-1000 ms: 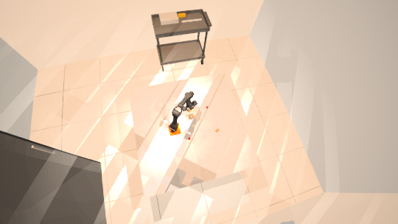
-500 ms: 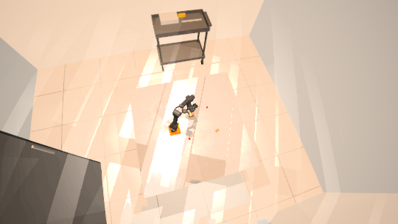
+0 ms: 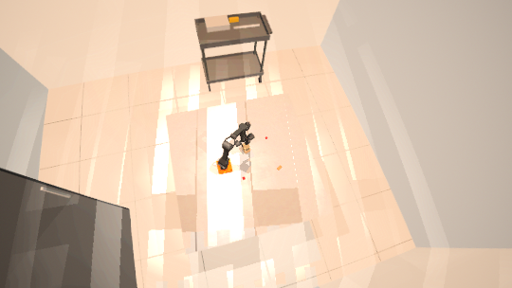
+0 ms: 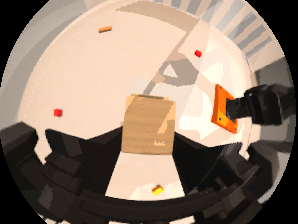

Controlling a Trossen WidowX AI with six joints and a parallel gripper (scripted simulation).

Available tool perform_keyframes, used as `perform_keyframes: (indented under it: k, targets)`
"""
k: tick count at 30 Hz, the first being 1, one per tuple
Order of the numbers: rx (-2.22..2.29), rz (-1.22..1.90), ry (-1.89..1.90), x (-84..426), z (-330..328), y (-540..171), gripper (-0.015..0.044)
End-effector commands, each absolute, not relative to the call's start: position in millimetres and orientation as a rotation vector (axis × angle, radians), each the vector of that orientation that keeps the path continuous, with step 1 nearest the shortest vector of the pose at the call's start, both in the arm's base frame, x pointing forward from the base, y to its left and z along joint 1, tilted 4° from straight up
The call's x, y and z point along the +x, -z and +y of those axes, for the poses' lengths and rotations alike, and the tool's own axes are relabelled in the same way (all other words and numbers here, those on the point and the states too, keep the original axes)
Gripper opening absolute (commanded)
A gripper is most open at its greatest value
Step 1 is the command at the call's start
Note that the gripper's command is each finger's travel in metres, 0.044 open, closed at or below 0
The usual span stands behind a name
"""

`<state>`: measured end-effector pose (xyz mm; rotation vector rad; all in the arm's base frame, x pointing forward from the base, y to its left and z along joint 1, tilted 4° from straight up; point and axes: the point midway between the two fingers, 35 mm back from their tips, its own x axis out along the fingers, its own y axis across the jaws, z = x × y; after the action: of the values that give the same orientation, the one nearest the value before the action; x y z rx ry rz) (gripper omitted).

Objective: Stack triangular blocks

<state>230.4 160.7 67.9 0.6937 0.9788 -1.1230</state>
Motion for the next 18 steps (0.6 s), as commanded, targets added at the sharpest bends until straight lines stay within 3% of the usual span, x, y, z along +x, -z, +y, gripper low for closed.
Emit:
perform_keyframes:
  k: [1,18]
  targets:
    - [0.693,0.974,1.117,231.1,160.5,-68.8,0.0000]
    - [0.692,0.971,1.114,231.4,159.7,-66.7,0.0000]
